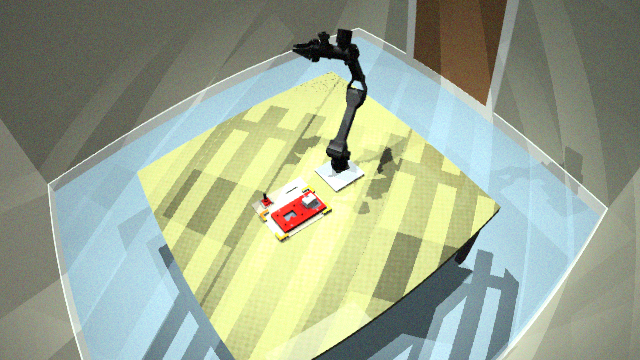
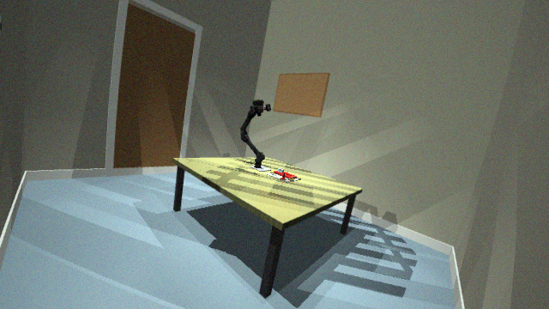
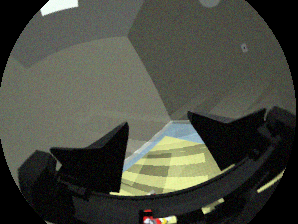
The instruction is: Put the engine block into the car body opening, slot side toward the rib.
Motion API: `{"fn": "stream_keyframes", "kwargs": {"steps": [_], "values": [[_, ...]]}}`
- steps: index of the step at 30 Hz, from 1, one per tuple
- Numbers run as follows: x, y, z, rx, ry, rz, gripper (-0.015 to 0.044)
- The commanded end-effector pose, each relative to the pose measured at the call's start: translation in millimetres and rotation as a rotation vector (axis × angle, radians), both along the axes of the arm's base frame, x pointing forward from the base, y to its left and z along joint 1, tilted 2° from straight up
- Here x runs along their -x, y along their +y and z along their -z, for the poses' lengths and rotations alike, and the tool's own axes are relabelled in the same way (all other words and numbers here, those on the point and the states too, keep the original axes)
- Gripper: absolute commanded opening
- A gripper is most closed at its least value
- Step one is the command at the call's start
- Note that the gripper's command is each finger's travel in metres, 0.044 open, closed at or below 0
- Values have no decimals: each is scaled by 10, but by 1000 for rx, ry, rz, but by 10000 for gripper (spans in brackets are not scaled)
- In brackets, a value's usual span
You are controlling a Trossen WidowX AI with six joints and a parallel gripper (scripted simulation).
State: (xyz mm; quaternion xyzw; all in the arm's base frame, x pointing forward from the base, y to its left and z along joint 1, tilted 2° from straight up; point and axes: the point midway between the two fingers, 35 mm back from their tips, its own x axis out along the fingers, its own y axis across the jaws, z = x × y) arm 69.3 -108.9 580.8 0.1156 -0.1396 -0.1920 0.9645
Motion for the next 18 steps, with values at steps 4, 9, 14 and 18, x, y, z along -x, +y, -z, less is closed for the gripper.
{"fn": "stream_keyframes", "kwargs": {"steps": [4,9,14,18], "values": [[-42,40,10,21,14,-6,440],[-273,263,81,136,95,-40,440],[-529,516,196,271,190,-81,440],[-722,709,312,379,266,-115,440]]}}
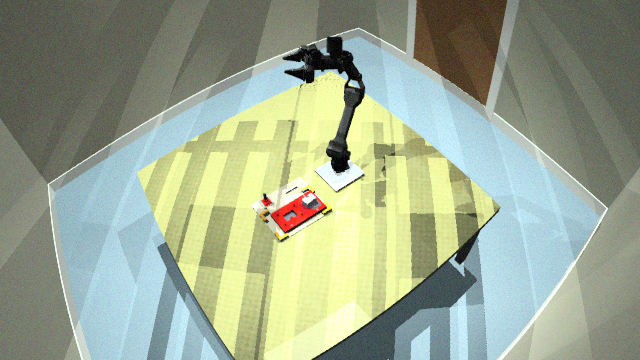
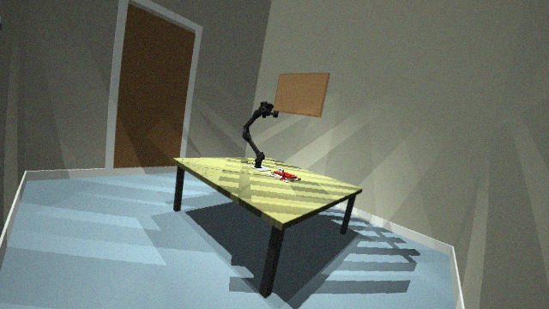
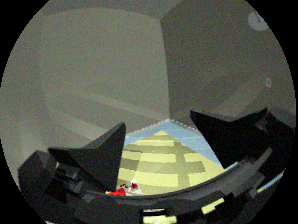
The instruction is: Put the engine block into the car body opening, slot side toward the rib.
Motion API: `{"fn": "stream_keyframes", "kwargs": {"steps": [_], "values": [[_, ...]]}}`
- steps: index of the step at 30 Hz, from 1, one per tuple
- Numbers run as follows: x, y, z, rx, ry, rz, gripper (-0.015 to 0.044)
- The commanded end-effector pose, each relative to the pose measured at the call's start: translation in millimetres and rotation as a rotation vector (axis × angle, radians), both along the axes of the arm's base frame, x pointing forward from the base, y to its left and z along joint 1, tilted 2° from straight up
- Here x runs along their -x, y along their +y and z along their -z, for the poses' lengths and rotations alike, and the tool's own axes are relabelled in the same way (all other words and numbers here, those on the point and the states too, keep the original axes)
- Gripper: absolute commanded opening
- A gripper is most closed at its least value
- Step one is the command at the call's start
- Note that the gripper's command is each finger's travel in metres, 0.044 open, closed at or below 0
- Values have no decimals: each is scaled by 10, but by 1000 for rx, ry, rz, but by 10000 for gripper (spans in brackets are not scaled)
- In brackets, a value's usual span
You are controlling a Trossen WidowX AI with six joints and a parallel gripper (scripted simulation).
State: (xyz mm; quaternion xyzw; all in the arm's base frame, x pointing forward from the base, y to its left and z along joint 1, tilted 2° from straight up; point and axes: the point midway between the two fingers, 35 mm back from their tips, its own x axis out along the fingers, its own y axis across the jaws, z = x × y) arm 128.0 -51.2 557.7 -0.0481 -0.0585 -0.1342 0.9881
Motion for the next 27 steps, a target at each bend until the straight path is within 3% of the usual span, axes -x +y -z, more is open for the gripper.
{"fn": "stream_keyframes", "kwargs": {"steps": [1,27], "values": [[-181,180,113,97,71,-30,440],[-1091,1234,1343,747,565,-348,440]]}}
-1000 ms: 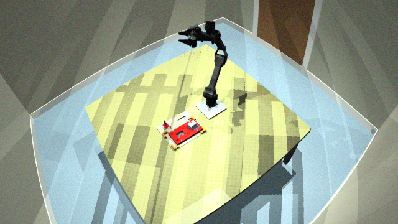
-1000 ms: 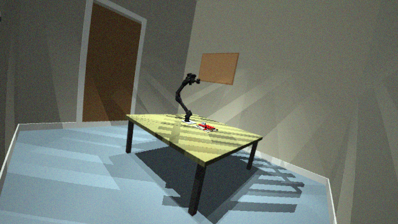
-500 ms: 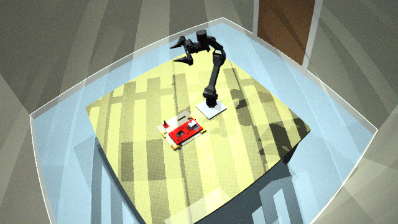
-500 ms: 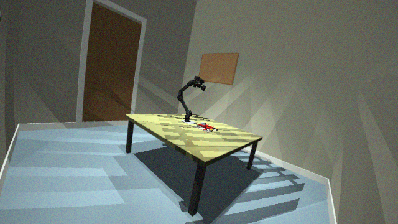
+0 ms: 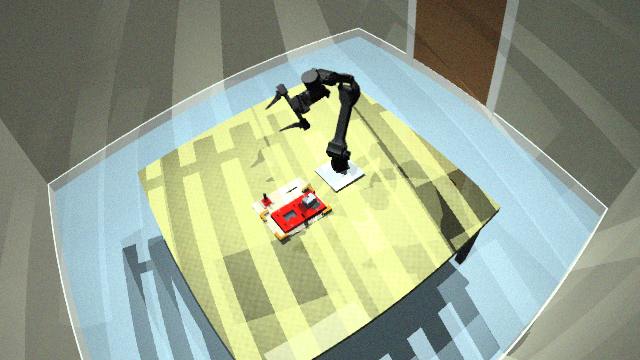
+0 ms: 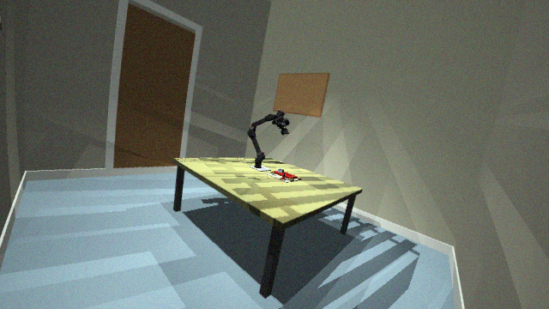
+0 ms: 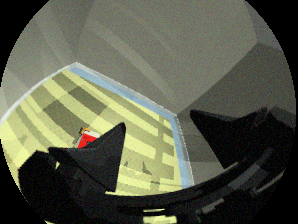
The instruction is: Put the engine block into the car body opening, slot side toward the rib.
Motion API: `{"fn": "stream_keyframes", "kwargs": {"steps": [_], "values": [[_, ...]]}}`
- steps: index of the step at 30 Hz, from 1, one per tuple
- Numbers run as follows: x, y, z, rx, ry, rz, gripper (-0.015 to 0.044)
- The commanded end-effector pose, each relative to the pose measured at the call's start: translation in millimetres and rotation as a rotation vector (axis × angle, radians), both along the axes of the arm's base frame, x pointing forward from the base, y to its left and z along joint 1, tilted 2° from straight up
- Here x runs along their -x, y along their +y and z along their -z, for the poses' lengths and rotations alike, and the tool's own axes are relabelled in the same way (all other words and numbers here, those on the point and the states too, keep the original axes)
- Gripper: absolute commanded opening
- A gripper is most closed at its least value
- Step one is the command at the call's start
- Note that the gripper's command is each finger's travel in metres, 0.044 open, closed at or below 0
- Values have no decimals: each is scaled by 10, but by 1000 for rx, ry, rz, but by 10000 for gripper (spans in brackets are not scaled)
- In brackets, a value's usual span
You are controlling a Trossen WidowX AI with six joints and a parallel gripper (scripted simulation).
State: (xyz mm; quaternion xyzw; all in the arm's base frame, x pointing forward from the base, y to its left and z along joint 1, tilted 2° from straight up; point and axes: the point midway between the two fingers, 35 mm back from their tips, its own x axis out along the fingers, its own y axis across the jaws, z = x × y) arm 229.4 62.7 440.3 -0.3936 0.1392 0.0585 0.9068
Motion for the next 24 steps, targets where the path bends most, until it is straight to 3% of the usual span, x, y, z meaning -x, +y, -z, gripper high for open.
{"fn": "stream_keyframes", "kwargs": {"steps": [1,24], "values": [[-97,126,227,86,79,-49,440],[-229,632,1676,518,581,-445,440]]}}
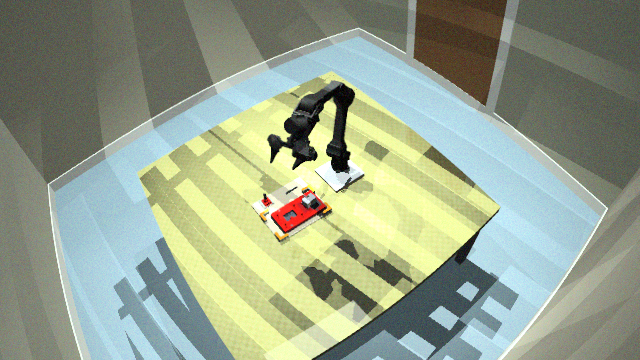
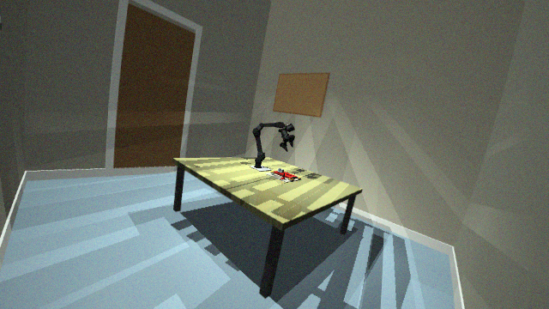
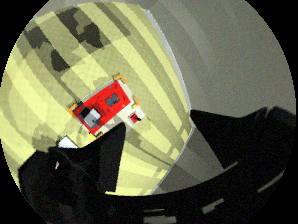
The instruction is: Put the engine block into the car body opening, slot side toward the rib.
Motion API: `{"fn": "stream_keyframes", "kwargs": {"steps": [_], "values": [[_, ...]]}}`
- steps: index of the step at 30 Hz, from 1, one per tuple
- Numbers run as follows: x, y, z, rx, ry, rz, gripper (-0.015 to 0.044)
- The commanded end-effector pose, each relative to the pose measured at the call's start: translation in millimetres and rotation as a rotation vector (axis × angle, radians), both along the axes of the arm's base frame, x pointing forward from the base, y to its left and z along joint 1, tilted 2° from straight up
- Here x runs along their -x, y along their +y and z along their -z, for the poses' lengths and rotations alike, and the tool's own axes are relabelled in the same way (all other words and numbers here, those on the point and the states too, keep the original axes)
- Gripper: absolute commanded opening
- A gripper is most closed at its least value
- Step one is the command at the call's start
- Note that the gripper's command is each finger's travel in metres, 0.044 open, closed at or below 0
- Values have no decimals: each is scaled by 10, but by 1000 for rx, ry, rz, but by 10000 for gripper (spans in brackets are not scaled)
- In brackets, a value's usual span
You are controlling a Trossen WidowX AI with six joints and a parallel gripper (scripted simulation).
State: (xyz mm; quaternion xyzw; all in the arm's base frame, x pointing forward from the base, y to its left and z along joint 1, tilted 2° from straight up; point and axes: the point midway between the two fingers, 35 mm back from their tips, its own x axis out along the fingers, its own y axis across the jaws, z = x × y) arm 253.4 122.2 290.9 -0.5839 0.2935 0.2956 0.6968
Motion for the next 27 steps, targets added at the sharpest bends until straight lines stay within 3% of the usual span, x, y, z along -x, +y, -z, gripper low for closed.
{"fn": "stream_keyframes", "kwargs": {"steps": [1,21,27], "values": [[21,49,245,59,90,-61,440],[464,167,1328,253,595,-410,440],[540,185,1390,259,631,-433,440]]}}
